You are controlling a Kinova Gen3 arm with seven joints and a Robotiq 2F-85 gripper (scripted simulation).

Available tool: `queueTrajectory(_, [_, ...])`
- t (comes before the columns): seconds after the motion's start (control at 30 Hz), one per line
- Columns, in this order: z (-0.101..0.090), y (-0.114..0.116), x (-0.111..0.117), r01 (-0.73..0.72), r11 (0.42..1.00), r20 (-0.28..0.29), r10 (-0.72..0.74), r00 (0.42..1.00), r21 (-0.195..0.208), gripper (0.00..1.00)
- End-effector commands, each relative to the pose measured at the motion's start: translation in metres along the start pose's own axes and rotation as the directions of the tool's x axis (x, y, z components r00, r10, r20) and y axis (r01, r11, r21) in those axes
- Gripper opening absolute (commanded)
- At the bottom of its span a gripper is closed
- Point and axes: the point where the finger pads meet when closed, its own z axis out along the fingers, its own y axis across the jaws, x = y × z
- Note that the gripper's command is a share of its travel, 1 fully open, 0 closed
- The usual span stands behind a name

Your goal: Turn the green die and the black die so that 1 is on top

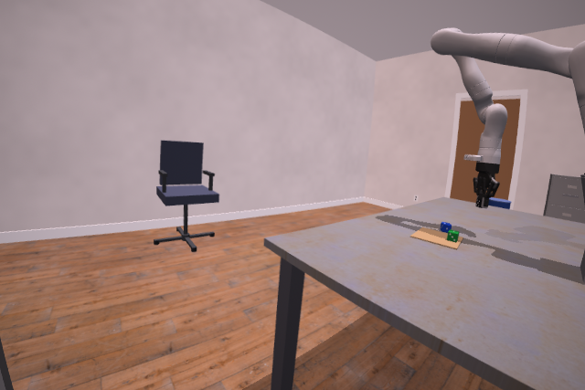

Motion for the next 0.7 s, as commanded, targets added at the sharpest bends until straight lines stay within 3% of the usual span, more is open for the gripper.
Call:
queueTrajectory(0.0, [-0.001,0.001,0.001,0.0,1.0,-0.002,0.0,1.0,-0.002,0.26])
queueTrajectory(0.37, [0.003,0.004,0.019,-0.045,0.999,0.002,0.045,0.999,-0.013,0.26])
queueTrajectory(0.5, [0.007,0.005,0.049,-0.116,0.993,0.003,0.116,0.993,-0.027,0.26])
queueTrajectory(0.67, [0.01,-0.003,0.102,-0.243,0.969,-0.004,0.243,0.97,-0.038,0.26])
